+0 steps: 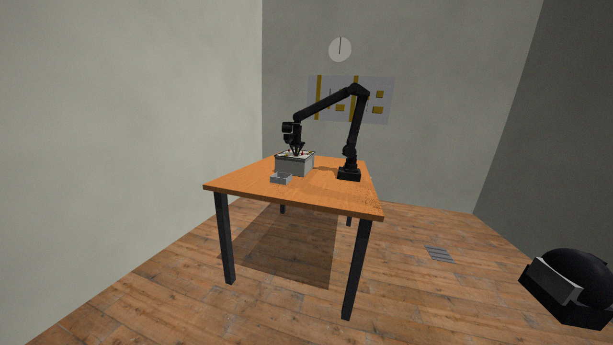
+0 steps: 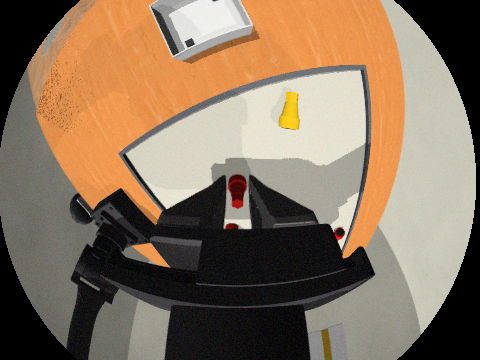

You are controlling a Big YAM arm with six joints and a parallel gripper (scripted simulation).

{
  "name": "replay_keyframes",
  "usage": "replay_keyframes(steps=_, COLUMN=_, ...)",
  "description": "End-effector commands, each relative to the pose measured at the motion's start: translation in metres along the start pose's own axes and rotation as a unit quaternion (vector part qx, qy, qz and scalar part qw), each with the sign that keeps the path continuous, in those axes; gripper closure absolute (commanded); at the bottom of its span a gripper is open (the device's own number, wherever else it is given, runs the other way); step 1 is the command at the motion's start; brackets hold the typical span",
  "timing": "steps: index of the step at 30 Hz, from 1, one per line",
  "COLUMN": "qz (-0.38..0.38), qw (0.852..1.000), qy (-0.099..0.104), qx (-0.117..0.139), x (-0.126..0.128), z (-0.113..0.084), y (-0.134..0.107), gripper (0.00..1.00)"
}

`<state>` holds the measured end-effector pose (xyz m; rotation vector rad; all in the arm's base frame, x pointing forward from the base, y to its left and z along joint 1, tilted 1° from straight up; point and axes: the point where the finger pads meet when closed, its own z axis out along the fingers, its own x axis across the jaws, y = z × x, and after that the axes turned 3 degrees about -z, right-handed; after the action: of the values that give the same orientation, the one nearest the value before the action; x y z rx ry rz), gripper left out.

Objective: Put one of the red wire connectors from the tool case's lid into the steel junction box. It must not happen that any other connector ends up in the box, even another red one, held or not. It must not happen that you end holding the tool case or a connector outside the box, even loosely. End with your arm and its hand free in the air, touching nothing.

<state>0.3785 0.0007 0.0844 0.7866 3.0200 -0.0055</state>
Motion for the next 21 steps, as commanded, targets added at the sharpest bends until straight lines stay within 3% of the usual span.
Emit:
replay_keyframes(steps=1, qz=0.007, qw=1.0, qy=-0.002, qx=-0.002, x=-0.0008, z=0.0028, y=0.0008, gripper=0.9)
replay_keyframes(steps=21, qz=0.007, qw=1.0, qy=-0.004, qx=-0.003, x=-0.0006, z=0.0008, y=0.0006, gripper=0.9)
